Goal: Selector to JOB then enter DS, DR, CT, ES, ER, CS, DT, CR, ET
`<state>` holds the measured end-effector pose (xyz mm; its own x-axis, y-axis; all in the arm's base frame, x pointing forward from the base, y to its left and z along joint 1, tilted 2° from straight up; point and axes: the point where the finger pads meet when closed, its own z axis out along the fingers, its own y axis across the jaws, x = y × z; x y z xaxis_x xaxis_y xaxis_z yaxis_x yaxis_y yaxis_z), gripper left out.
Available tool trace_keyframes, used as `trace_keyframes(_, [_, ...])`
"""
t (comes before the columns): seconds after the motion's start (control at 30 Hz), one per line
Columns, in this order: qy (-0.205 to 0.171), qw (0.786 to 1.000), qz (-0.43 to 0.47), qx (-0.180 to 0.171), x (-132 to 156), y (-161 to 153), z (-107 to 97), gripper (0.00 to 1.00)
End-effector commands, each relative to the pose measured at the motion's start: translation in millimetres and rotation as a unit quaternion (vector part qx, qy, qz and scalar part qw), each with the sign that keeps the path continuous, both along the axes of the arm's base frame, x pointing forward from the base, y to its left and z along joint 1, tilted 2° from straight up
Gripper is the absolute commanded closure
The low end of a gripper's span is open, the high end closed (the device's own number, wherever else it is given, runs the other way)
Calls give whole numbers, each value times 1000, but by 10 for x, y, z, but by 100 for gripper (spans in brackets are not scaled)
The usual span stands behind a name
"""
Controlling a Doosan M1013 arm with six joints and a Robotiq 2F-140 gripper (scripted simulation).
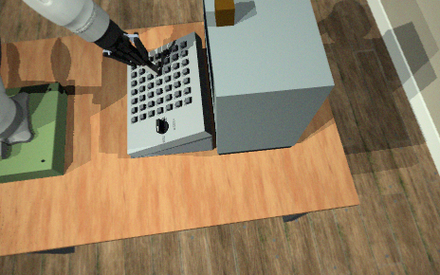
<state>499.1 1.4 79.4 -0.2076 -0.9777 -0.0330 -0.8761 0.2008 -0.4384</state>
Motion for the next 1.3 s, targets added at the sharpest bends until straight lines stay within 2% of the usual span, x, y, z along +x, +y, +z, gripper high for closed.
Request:
trace_keyframes(0.0, [0, 1000, 0, 0, 0, 0, 0, 100])
trace_keyframes(1.27, [0, 1000, 0, 0, 55, -8, -114, 100])
